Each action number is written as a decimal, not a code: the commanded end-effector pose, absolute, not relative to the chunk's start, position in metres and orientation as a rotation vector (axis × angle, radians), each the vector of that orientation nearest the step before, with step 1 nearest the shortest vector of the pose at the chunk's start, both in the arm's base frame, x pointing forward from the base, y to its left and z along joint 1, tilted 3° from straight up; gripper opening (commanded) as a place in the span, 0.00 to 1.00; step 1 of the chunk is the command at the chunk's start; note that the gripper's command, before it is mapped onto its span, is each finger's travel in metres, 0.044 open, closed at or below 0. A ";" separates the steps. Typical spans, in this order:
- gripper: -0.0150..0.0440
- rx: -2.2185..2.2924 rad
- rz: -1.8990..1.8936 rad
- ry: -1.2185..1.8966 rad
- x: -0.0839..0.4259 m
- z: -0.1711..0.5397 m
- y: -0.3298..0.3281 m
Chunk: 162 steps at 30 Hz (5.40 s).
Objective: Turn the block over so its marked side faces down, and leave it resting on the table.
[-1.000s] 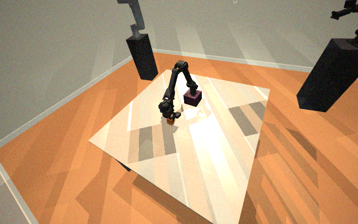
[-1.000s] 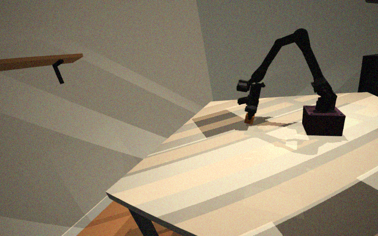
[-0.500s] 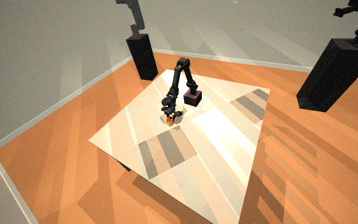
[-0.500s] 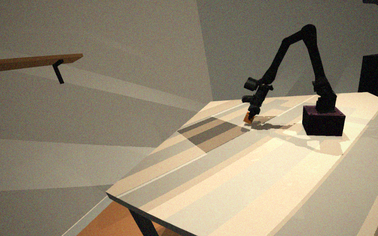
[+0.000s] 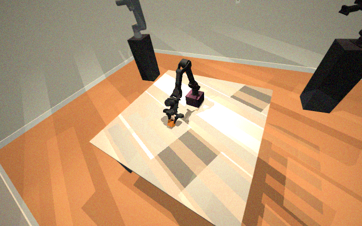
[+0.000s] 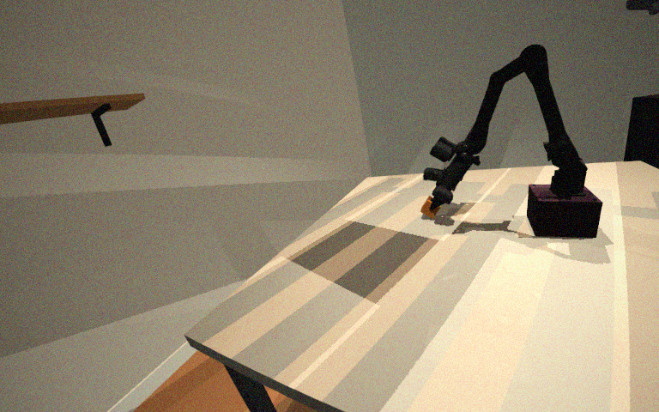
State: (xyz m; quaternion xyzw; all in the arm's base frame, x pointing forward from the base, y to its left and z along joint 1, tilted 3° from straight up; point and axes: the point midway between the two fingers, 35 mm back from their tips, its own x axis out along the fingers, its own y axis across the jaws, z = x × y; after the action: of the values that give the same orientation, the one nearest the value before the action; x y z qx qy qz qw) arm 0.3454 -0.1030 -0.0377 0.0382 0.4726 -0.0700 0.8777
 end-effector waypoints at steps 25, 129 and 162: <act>0.25 0.051 -0.149 0.597 0.339 -0.059 -0.101; 1.00 0.078 -0.138 1.002 0.318 0.012 -0.096; 1.00 0.124 -0.118 1.580 0.353 0.003 -0.103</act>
State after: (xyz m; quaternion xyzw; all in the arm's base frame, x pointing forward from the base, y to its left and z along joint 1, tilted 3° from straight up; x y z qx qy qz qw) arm 0.3523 -0.1022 0.0089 0.0556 0.7106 -0.0489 0.6997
